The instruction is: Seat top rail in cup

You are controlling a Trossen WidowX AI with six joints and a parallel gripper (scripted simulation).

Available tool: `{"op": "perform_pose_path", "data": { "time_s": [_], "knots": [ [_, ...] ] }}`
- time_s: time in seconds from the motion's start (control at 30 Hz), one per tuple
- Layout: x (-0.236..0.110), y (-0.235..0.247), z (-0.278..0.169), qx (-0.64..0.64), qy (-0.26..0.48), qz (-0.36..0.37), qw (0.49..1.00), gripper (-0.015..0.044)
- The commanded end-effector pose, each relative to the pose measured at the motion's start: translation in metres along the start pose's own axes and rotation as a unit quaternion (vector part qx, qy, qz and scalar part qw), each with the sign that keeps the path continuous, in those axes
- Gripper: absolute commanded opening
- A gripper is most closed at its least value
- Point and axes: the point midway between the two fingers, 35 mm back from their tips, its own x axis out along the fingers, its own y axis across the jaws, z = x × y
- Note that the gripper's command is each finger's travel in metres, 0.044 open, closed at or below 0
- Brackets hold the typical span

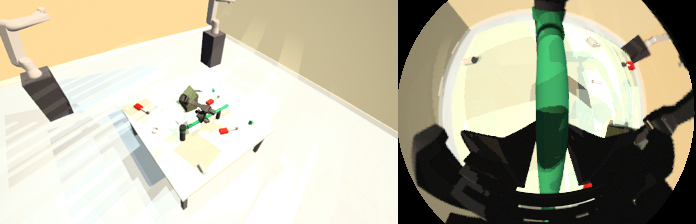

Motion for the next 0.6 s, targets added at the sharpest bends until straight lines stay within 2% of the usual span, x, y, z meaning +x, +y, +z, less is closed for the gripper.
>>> {"op": "perform_pose_path", "data": {
  "time_s": [0.0, 0.57],
  "knots": [
    [-0.0006, 0.0014, 0.0059, 0.001, -0.003, 0.003, 1.0, 0.0],
    [-0.0049, 0.0045, 0.0153, 0.001, -0.003, 0.003, 1.0, 0.0]
  ]
}}
